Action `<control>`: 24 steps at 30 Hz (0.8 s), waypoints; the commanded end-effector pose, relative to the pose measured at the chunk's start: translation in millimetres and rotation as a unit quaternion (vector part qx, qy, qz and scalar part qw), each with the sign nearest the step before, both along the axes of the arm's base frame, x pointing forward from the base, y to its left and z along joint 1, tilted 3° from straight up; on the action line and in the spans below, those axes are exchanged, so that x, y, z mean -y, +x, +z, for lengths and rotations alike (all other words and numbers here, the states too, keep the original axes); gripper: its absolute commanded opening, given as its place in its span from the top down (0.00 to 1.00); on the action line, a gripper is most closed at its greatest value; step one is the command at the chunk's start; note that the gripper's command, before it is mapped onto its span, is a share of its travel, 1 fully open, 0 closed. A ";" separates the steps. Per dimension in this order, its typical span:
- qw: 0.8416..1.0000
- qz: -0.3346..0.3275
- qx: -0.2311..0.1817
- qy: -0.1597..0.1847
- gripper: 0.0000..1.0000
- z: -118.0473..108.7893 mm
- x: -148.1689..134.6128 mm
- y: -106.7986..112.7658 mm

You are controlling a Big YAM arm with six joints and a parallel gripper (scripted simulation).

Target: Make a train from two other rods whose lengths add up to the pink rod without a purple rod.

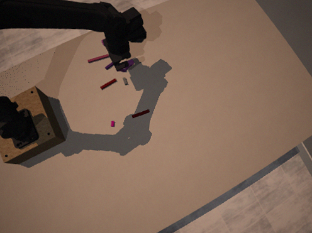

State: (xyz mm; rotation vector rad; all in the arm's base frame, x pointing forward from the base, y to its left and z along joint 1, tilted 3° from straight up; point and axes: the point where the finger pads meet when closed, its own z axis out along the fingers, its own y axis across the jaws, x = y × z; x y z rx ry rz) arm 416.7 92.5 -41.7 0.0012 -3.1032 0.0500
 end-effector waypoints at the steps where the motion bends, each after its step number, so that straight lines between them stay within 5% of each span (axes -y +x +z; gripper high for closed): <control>1: 1.000 -0.003 0.022 0.003 0.00 12.0 -4.6 12.2; 10: 1.000 -0.012 0.024 0.003 0.00 12.1 -9.8 14.6; 24: 0.984 -0.176 0.023 0.000 0.00 10.0 -28.8 21.2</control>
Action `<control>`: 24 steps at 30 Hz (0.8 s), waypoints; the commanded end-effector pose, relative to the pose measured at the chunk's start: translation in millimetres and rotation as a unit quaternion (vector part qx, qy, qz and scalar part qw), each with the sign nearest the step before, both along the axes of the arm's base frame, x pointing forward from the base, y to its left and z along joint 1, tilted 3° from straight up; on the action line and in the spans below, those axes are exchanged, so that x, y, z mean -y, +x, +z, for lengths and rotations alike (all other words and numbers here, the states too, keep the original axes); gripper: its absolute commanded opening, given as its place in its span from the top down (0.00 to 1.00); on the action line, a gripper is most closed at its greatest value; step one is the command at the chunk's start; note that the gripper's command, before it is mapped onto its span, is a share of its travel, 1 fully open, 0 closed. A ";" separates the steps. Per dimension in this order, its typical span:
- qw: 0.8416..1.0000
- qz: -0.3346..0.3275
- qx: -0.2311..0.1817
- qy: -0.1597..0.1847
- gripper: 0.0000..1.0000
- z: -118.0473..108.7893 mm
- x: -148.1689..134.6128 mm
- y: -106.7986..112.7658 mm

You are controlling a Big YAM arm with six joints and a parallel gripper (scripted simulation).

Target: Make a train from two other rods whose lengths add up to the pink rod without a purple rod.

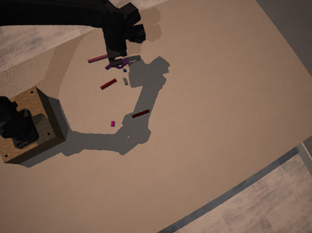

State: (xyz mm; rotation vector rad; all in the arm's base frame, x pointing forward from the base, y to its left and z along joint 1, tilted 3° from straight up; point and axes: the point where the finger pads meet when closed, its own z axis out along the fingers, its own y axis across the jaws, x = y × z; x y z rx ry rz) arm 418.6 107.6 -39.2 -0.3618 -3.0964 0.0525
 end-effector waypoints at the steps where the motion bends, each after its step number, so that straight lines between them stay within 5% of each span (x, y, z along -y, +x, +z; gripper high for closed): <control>1: 0.998 -0.060 0.014 0.001 0.00 7.5 -13.6 19.2; 12: 0.991 -0.136 0.015 0.000 0.00 5.8 -21.2 17.4; 24: 0.963 -0.269 0.019 -0.001 0.00 6.2 -35.8 17.9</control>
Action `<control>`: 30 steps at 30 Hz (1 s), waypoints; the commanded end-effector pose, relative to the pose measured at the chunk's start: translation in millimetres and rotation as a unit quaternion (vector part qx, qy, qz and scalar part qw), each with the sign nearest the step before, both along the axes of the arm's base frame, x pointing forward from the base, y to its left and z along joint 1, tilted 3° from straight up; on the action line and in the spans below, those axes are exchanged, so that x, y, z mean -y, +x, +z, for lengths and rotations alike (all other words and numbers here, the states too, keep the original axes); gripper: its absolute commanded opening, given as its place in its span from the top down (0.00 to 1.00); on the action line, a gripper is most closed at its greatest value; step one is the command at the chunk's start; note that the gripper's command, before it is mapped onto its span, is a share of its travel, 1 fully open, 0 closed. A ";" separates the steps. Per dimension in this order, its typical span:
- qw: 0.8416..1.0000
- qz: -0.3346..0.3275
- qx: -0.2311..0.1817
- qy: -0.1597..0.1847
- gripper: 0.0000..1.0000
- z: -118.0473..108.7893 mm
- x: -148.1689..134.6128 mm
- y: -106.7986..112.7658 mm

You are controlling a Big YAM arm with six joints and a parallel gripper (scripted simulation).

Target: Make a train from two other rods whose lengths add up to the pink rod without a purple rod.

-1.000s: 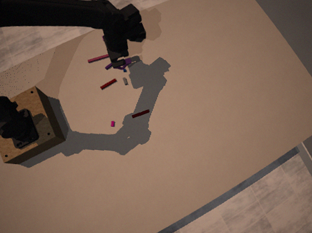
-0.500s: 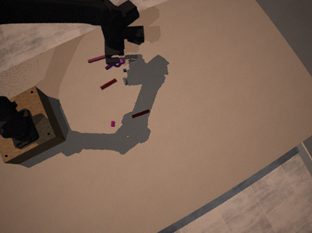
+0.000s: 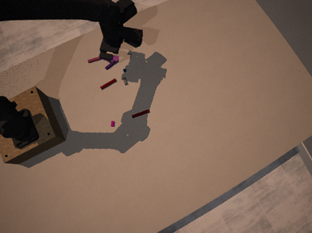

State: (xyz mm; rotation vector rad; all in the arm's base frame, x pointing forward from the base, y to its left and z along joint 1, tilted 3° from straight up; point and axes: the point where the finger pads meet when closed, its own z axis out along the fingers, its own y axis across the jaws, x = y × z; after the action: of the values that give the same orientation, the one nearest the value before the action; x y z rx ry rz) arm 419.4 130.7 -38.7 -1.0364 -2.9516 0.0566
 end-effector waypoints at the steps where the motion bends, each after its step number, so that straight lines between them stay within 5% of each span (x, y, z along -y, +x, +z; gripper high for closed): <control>1: 0.999 -0.051 0.011 0.002 0.00 5.7 -12.8 17.1; 3: 0.998 -0.058 -0.002 -0.003 0.00 -2.1 -5.2 4.2; 30: 0.998 -0.061 -0.001 -0.003 0.00 -2.6 -2.7 5.1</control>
State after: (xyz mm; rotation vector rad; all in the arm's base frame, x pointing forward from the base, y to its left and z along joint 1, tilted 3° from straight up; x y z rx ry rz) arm 419.2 132.9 -39.9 -1.1926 -2.8919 0.0606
